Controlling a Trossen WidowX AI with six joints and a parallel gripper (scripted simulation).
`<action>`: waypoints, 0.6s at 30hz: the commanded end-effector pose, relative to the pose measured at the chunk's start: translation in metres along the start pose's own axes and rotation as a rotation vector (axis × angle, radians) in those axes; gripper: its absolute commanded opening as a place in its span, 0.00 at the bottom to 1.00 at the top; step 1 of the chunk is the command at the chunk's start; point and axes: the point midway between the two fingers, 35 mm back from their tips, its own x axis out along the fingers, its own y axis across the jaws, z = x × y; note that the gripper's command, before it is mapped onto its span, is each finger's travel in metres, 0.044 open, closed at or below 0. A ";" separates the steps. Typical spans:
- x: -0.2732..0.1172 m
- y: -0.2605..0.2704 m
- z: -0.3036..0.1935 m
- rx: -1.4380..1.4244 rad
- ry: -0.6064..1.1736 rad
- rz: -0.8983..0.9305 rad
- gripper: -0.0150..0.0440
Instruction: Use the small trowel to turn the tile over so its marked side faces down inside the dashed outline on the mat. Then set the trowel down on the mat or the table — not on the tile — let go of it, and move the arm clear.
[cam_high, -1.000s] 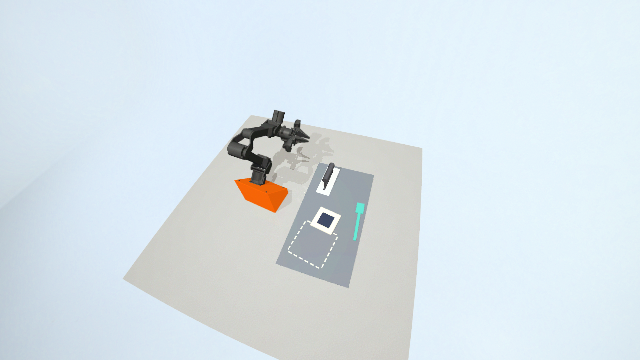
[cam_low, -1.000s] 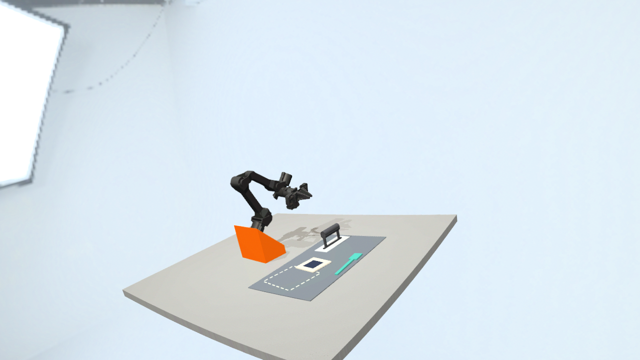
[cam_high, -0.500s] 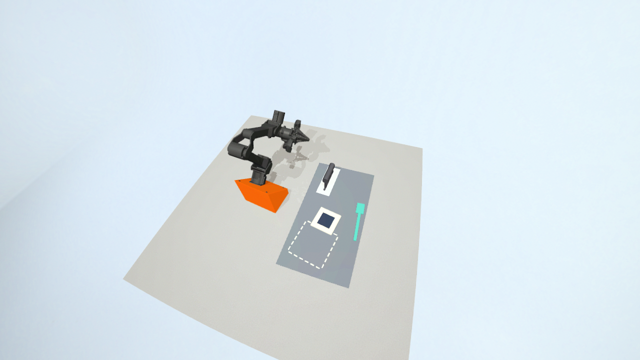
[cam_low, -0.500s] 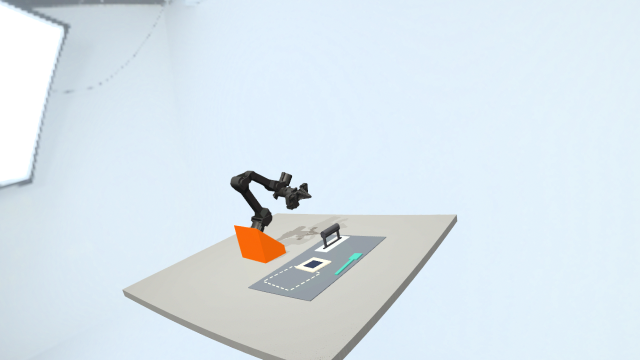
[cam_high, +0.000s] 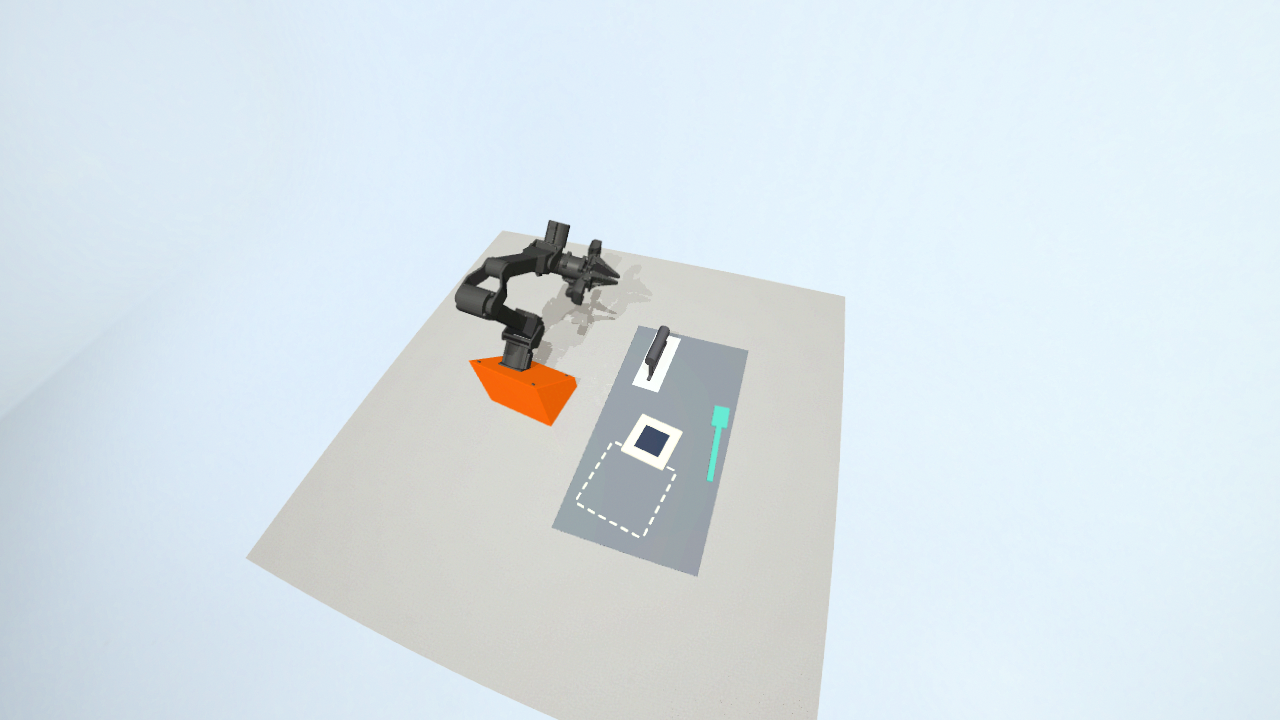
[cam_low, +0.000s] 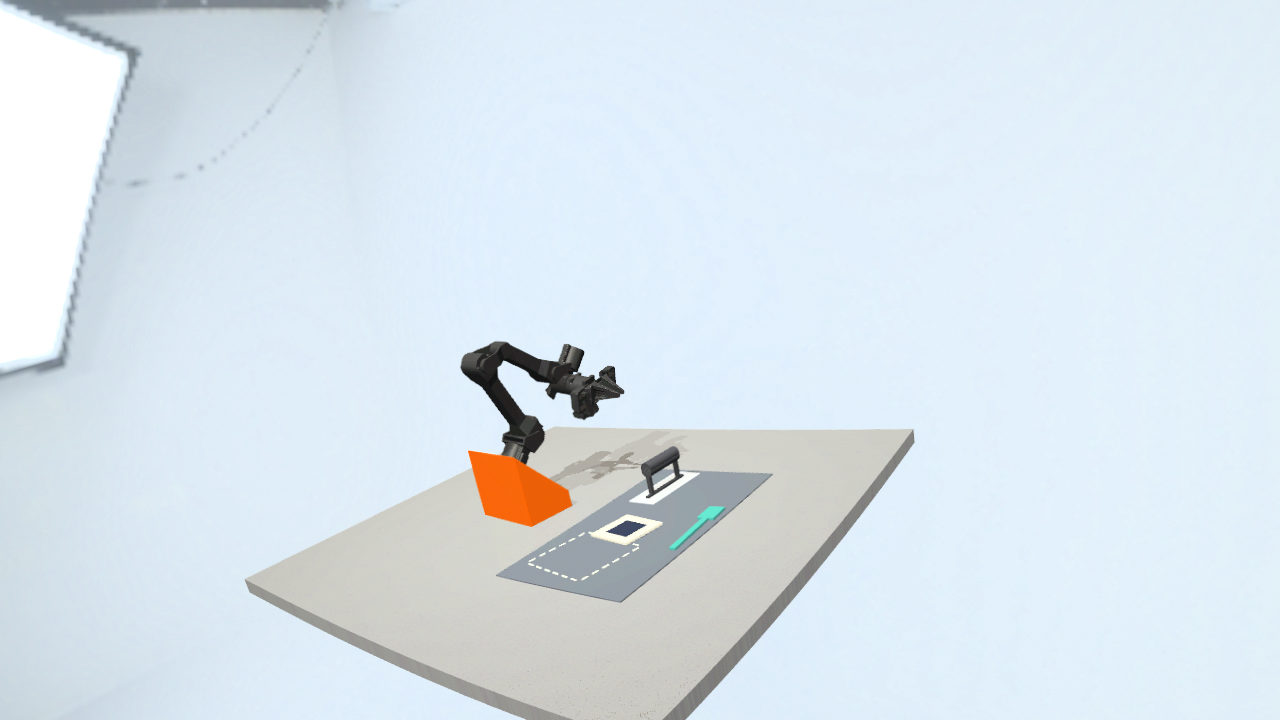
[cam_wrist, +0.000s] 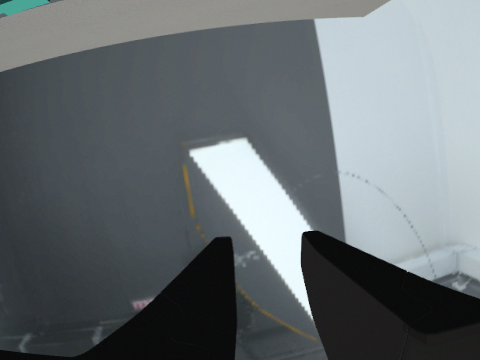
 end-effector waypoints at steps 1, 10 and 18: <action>0.001 -0.002 0.001 -0.003 -0.004 -0.002 0.56; 0.013 -0.019 0.011 -0.046 -0.066 -0.011 0.71; 0.026 -0.029 0.023 -0.072 -0.141 0.012 0.71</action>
